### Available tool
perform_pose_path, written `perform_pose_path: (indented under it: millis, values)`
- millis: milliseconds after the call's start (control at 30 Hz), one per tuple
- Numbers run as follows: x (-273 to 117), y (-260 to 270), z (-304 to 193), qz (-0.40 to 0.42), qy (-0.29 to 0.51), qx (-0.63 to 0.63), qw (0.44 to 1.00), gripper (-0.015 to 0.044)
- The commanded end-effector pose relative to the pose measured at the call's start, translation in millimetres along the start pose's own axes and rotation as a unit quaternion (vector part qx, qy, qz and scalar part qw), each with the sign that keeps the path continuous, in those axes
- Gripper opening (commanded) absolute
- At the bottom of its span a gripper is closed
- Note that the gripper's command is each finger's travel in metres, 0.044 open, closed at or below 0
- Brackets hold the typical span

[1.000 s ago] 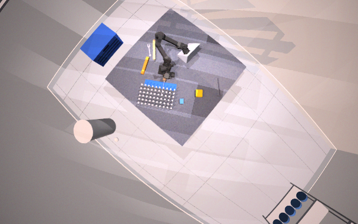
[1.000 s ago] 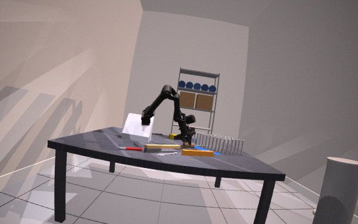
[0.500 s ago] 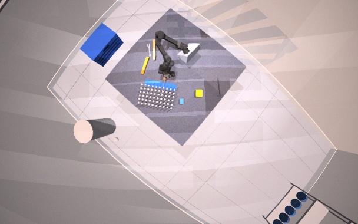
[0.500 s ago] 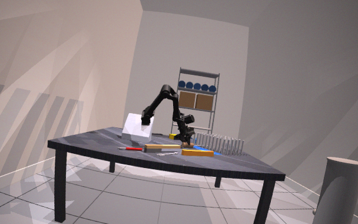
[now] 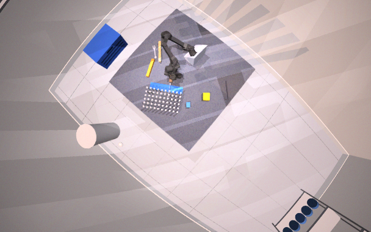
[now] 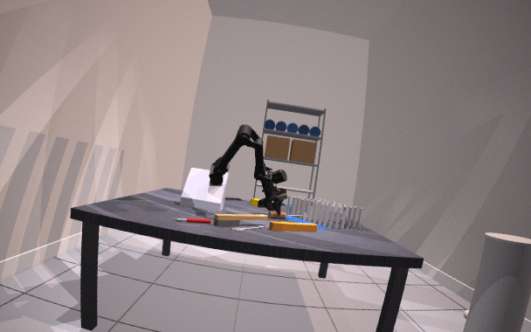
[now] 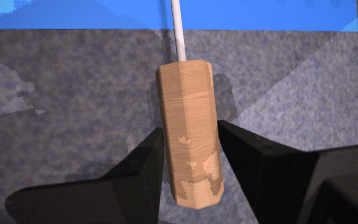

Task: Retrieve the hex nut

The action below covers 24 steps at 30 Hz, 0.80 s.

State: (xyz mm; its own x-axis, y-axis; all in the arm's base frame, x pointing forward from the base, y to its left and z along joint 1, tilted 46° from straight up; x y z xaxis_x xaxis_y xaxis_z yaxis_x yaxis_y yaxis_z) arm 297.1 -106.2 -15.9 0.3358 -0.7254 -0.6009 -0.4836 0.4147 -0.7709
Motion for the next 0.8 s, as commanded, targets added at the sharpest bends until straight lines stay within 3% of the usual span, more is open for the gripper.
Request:
perform_pose_path:
  millis: [0,767]
  values:
    - [-1.9,-0.1,-3.9,-0.001,0.0,-0.002,1.0,0.0]
    - [-7.0,0.7,-17.8,-0.001,0.001,-0.002,1.0,0.0]
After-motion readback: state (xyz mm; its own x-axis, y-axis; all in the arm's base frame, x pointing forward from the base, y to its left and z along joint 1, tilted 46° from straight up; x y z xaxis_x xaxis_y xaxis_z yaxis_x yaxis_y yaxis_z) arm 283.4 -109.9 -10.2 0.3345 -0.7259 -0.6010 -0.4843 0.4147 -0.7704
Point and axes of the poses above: the point midway between the two fingers, 35 mm back from their tips, its own x axis out along the fingers, its own y axis across the jaws, z = x × y, the point moved 4 cm from there along -x, back along the fingers, and after that the axes turned 3 degrees about -x, right-handed, at the moved point
